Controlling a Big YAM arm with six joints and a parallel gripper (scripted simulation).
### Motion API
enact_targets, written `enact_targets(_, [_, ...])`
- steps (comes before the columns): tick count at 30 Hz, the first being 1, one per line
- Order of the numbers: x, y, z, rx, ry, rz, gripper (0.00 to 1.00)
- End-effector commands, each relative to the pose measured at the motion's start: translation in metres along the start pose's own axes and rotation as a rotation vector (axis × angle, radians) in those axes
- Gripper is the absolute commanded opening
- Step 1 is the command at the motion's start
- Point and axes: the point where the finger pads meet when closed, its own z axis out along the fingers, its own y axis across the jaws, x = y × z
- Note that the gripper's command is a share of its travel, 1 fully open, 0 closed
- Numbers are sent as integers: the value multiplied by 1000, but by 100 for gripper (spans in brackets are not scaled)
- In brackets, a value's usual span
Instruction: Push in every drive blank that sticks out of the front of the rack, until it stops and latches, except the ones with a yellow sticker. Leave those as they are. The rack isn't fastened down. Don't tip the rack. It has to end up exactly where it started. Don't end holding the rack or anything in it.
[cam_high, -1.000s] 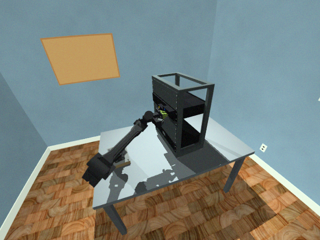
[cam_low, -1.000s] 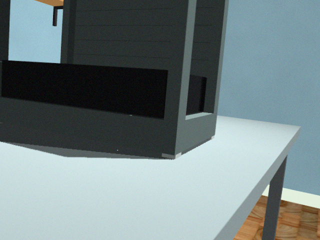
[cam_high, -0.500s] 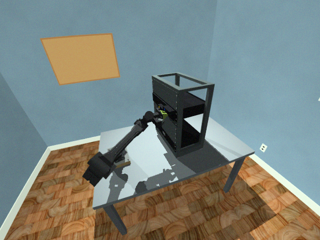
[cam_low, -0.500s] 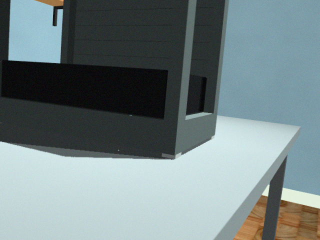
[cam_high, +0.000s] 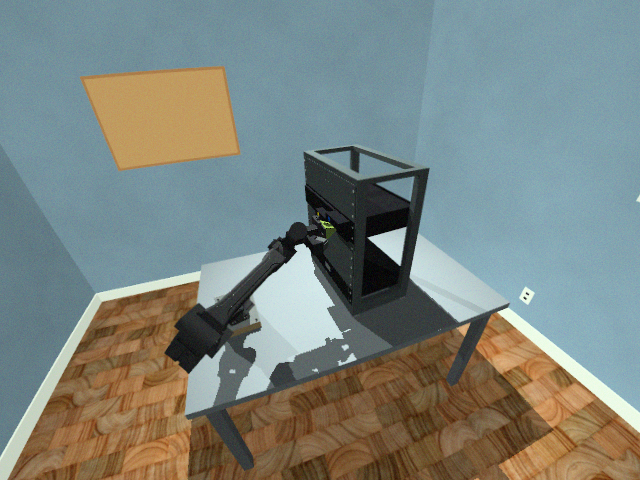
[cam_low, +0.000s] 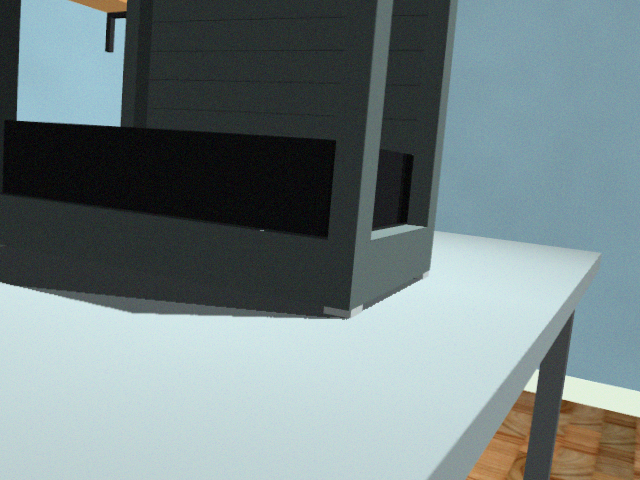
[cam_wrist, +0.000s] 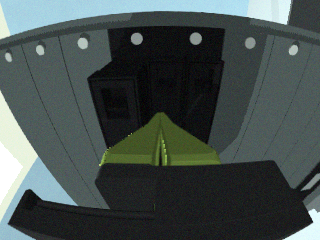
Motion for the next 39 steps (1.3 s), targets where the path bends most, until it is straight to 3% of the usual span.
enact_targets(1, [-2, 0, 25, 26, -9, 10, 0])
enact_targets(6, [3, -8, 19, 39, -1, 0, 0])
enact_targets(7, [13, -24, 8, 62, 20, -19, 0])
enact_targets(9, [22, -15, -7, 41, 40, -19, 0])
enact_targets(13, [15, -11, -40, 29, 27, -8, 0])
enact_targets(15, [15, -11, -40, 29, 27, -8, 0])
enact_targets(20, [14, -13, -81, 29, 26, -8, 0])
enact_targets(23, [14, -13, -96, 29, 26, -11, 0])
enact_targets(26, [14, -13, -100, 29, 25, -13, 0])
enact_targets(28, [9, -3, -91, 30, 11, -3, 0])
enact_targets(30, [-4, 22, -94, 2, -3, 27, 0])
enact_targets(32, [-4, 22, -94, 2, -3, 27, 0])
enact_targets(36, [-12, 52, -102, 4, -2, 21, 0])
enact_targets(39, [-5, 52, -100, 14, 10, 2, 0])
